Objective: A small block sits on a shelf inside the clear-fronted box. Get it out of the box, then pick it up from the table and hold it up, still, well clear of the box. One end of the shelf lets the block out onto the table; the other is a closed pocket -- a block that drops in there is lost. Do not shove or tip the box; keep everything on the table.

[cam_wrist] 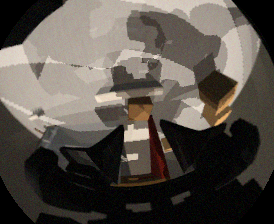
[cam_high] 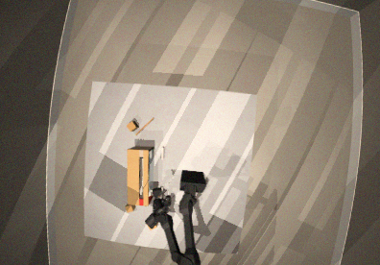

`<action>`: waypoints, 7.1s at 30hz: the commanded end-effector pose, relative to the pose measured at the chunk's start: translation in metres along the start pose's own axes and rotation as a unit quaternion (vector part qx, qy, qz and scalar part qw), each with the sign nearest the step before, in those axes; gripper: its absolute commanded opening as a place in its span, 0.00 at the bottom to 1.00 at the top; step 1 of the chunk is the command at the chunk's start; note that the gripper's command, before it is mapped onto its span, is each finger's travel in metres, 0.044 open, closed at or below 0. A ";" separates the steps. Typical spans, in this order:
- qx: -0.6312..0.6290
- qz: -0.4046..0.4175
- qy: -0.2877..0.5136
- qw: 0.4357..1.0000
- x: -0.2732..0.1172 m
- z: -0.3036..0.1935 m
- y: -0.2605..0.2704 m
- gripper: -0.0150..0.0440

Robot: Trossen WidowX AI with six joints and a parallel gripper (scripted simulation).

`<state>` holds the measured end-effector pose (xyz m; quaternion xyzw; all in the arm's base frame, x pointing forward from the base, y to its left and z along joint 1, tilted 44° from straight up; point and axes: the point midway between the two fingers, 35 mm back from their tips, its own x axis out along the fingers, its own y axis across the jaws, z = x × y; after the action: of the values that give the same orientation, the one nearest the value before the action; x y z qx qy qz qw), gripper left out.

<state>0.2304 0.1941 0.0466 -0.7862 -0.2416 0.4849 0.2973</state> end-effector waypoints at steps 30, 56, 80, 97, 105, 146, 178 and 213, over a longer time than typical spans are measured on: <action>0.003 0.002 -0.002 1.000 0.022 0.013 0.002 0.26; 0.107 0.002 -0.004 0.994 -0.033 -0.012 0.004 0.25; 0.545 0.009 -0.016 0.838 -0.045 -0.016 0.014 0.25; 0.790 0.016 -0.022 0.612 -0.054 -0.019 0.021 0.25; 0.876 0.018 -0.025 0.481 -0.059 -0.021 0.023 0.25; 0.953 0.037 -0.038 -0.300 -0.086 -0.030 0.031 0.25; 0.591 0.068 -0.044 -0.803 -0.109 -0.037 0.033 0.25; 0.208 0.099 -0.039 -0.972 -0.126 -0.043 0.034 0.25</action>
<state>0.2203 0.0759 0.1153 -0.8222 -0.4021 0.3605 0.1797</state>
